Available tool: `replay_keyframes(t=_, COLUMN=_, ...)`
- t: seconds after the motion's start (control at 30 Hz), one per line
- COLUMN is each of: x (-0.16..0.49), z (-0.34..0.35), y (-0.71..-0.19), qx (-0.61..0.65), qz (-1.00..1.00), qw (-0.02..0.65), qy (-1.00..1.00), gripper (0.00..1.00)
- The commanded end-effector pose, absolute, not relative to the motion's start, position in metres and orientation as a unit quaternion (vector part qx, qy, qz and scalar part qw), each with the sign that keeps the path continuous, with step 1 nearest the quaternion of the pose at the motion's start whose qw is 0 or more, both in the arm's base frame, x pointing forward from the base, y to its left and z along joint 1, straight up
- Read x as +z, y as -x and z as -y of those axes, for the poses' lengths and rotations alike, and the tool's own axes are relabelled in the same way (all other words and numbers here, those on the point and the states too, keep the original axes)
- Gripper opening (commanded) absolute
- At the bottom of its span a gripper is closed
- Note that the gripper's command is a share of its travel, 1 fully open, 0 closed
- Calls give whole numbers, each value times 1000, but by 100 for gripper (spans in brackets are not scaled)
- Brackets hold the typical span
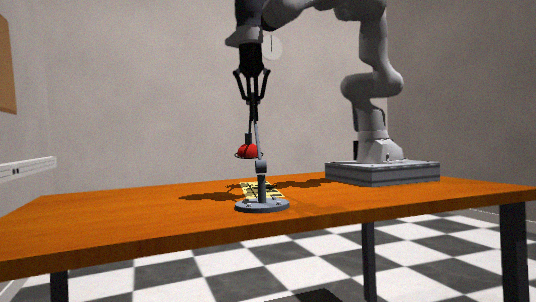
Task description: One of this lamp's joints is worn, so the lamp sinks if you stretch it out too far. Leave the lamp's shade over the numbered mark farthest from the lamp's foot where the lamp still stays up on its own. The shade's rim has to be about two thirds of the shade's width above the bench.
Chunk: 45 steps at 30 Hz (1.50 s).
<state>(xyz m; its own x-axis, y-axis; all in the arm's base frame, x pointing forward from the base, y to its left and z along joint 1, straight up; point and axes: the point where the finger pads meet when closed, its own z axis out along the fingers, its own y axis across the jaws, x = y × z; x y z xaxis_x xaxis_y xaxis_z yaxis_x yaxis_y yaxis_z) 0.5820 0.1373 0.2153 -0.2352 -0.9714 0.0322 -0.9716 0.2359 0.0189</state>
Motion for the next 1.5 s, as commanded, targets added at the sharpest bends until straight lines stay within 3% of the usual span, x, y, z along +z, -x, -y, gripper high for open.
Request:
replay_keyframes(t=0.0, x=226, z=-153, y=-587, qx=0, qz=781, qw=3, qy=-625, gripper=10)
replay_keyframes(t=0.1, x=227, z=-154, y=-587, qx=0, qz=781, qw=2, qy=-625, gripper=10)
replay_keyframes(t=0.13, x=226, z=-153, y=-587, qx=0, qz=781, qw=3, qy=-625, gripper=100)
replay_keyframes(t=0.67, x=217, z=-139, y=-582, qx=3, qz=786, qw=18, qy=-618, gripper=100)
replay_keyframes(t=1.47, x=306, z=-143, y=-586, qx=4, qz=784, qw=9, qy=-621, gripper=100)
